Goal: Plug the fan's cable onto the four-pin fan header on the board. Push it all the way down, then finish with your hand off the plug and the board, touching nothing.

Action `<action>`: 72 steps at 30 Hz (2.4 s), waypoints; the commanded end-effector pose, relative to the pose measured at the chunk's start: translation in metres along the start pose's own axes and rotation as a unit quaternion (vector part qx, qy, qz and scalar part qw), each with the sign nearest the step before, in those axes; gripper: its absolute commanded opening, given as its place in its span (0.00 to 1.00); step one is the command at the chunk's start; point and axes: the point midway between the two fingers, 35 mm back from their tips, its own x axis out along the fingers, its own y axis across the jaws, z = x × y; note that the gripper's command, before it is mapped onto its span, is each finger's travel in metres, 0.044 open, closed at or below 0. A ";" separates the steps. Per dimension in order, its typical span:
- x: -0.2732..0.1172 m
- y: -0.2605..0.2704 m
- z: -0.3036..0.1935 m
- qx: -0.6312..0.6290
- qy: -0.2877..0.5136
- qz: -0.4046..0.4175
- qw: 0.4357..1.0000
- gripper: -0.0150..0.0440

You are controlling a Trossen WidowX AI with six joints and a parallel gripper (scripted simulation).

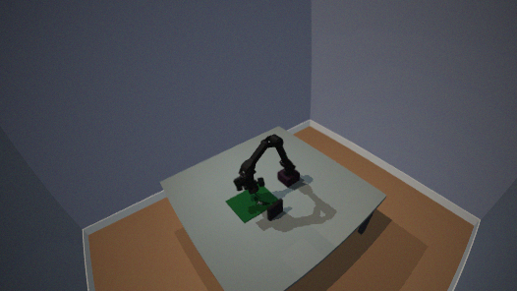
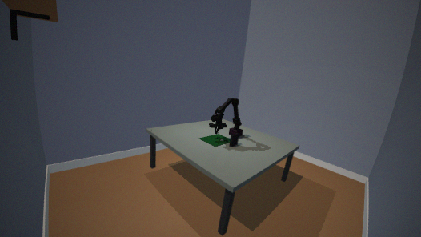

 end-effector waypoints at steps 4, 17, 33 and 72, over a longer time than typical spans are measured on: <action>-0.027 0.000 -0.007 0.000 -0.002 -0.007 1.000 0.25; -0.048 -0.005 -0.001 0.001 -0.019 -0.008 1.000 0.25; -0.060 -0.027 0.041 0.001 -0.084 -0.010 0.996 0.25; -0.038 -0.044 0.082 0.004 -0.283 0.041 0.958 0.25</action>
